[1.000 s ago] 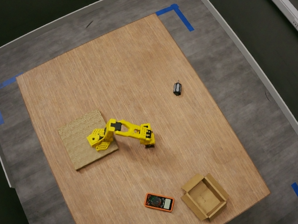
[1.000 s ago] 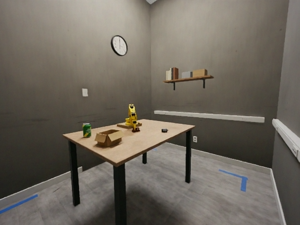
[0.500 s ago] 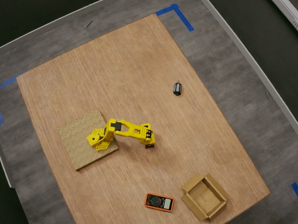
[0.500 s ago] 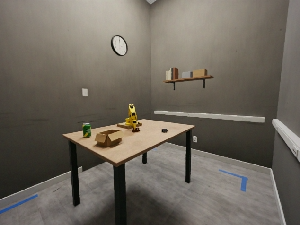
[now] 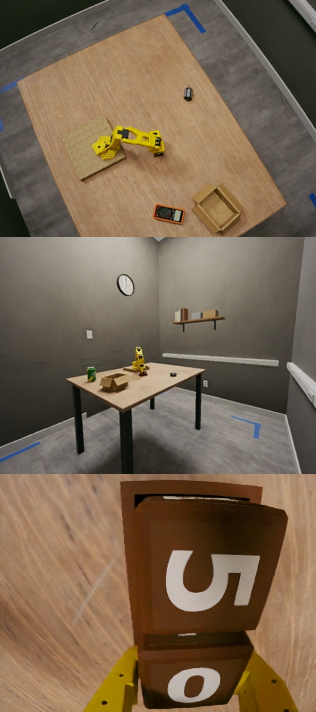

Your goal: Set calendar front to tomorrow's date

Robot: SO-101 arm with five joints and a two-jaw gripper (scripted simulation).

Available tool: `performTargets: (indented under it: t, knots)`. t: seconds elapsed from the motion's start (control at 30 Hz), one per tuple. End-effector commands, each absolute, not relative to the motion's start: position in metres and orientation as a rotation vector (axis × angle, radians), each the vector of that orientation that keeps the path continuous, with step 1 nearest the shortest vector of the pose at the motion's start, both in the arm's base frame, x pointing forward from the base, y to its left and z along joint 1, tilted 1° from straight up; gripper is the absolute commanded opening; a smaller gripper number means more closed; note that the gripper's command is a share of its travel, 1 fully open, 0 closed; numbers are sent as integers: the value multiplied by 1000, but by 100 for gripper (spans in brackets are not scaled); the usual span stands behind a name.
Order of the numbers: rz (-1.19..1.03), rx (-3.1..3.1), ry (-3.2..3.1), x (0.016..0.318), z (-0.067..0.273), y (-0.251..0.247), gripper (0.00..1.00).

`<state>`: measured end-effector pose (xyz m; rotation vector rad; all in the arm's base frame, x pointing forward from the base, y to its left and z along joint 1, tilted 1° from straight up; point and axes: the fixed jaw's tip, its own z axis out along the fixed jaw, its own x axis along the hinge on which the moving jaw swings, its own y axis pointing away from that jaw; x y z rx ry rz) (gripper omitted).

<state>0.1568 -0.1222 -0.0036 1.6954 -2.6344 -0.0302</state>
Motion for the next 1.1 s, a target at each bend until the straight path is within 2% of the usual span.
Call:
performTargets:
  t: [0.0,1.07]
  knots:
    - [-32,1682,-2644,158,-2,-122,0]
    - [-32,1682,-2644,159,3,-123,0]
